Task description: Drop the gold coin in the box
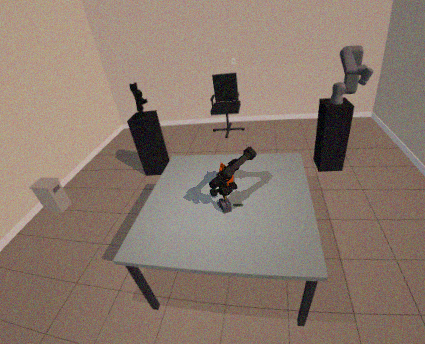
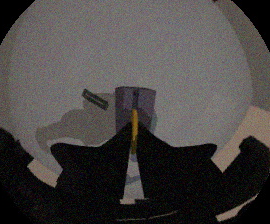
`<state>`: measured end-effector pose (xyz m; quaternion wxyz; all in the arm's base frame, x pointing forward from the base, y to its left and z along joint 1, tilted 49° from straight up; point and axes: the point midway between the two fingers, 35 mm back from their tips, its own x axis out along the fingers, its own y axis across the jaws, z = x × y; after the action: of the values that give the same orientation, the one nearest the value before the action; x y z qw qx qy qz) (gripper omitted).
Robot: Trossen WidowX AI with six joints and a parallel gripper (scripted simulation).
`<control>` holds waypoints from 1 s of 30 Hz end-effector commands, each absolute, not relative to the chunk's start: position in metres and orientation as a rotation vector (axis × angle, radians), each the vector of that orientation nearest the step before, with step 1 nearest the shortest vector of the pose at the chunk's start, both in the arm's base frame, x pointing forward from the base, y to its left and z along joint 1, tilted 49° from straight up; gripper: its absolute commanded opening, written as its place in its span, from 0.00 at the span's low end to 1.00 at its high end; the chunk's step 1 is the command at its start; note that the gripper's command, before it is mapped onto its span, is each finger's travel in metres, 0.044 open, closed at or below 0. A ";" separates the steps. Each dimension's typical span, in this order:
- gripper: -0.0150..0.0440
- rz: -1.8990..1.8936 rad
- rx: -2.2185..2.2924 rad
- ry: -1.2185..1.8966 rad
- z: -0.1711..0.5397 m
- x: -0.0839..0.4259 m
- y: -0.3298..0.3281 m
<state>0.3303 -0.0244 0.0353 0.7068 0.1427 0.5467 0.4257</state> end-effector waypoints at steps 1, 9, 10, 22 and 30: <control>0.25 0.949 0.307 1.209 0.035 0.332 -0.028; 0.25 0.950 0.310 1.209 0.034 0.332 -0.028; 0.25 0.950 0.312 1.209 0.034 0.332 -0.028; 0.25 0.947 0.317 1.212 0.031 0.331 -0.024; 0.25 0.945 0.319 1.213 0.028 0.331 -0.020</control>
<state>0.3312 -0.0221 0.0289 0.7071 0.1404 0.5464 0.4264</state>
